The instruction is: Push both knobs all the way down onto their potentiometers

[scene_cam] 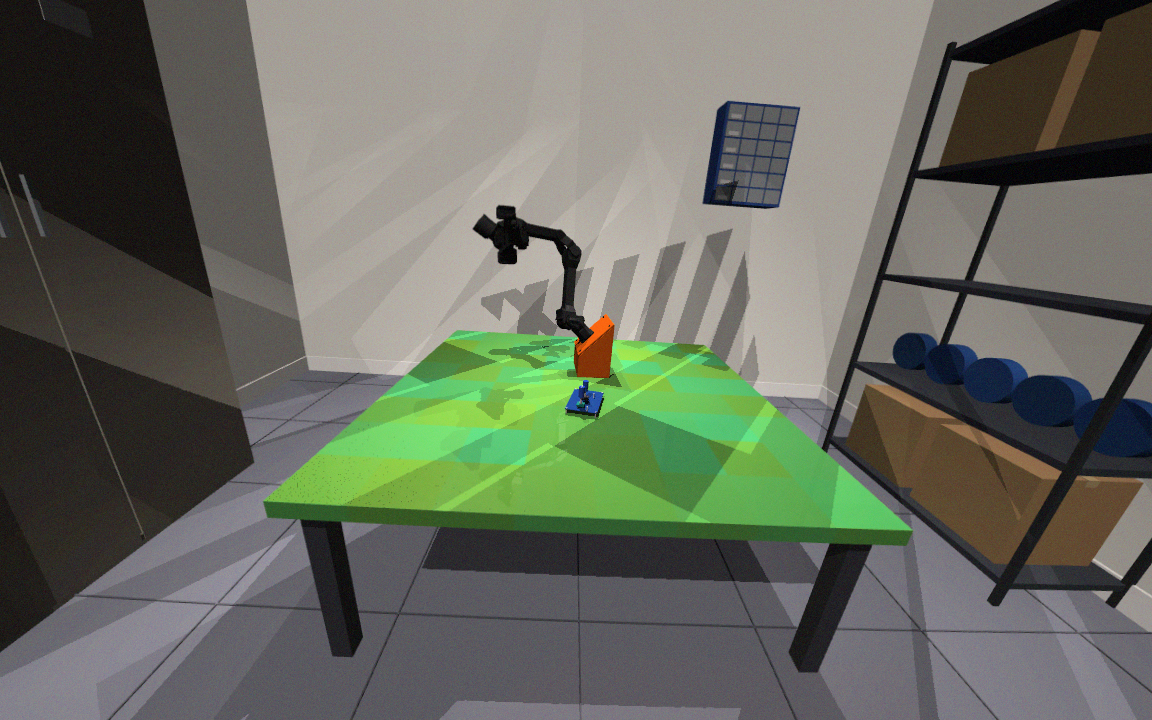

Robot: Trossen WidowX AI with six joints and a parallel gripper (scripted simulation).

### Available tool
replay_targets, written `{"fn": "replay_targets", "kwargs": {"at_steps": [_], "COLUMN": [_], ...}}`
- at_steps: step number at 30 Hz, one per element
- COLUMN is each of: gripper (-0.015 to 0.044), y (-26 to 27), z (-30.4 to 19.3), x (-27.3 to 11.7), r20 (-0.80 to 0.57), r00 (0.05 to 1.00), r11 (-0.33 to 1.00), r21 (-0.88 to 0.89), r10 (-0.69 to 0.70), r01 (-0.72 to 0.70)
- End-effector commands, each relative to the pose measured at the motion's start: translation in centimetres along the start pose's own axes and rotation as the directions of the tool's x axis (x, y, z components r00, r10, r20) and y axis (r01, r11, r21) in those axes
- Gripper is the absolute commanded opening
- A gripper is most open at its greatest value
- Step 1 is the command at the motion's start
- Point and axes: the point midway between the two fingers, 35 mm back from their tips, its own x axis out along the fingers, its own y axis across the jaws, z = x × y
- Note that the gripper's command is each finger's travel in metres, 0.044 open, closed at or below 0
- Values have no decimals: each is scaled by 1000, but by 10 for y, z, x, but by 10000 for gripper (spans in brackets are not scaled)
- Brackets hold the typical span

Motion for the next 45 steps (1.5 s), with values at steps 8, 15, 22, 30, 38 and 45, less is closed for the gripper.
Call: {"fn": "replay_targets", "kwargs": {"at_steps": [8,15,22,30,38,45], "gripper": [190,6,0,0,0,0], "y": [19,37,64,87,101,125], "z": [-13,-25,-37,-43,-43,-44], "x": [3,9,18,30,42,56], "r20": [10,22,39,74,106,147], "r00": [1000,998,993,986,981,965], "r11": [987,966,883,782,758,618], "r21": [158,254,454,602,623,745], "r10": [25,51,108,148,162,215], "r01": [-27,-55,-114,-162,-192,-251]}}
